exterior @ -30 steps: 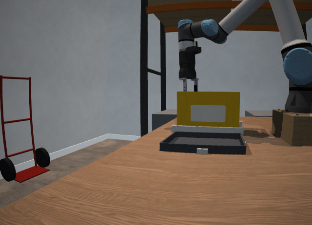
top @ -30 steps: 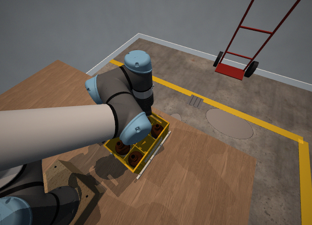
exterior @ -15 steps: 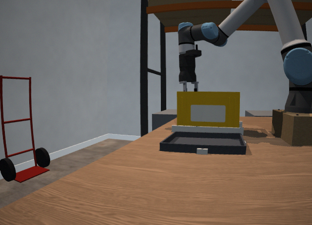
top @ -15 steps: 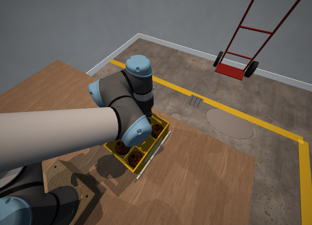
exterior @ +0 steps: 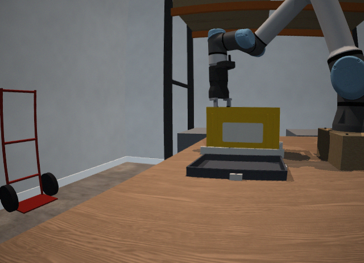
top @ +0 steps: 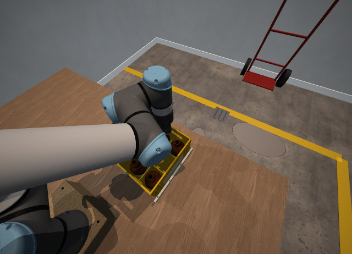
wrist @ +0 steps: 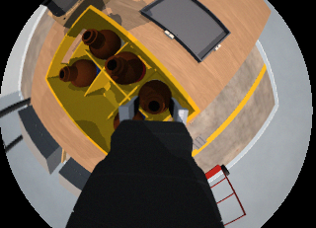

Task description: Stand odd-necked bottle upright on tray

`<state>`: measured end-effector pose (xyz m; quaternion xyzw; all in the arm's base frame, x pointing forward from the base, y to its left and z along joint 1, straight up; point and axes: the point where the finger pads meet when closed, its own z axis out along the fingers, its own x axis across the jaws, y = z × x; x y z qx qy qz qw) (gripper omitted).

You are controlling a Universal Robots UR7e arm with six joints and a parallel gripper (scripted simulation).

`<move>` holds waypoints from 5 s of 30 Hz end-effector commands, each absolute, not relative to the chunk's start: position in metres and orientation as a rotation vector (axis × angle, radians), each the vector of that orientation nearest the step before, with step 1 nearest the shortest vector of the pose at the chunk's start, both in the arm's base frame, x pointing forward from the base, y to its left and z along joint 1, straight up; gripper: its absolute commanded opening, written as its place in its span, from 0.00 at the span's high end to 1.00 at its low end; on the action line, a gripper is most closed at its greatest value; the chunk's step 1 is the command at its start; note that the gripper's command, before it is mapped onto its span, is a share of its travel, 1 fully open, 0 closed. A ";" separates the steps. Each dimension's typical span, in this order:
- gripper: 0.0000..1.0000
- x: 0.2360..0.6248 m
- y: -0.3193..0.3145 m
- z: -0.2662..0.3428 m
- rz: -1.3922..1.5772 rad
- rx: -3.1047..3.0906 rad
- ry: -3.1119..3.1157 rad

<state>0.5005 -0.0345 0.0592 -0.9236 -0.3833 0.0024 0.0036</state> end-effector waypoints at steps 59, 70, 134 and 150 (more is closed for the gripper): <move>1.00 0.501 -0.035 0.057 0.005 -2.896 -1.202; 1.00 0.501 -0.035 0.057 0.005 -2.896 -1.202; 0.00 0.501 -0.035 0.057 0.005 -2.896 -1.202; 0.00 0.501 -0.035 0.058 0.005 -2.896 -1.202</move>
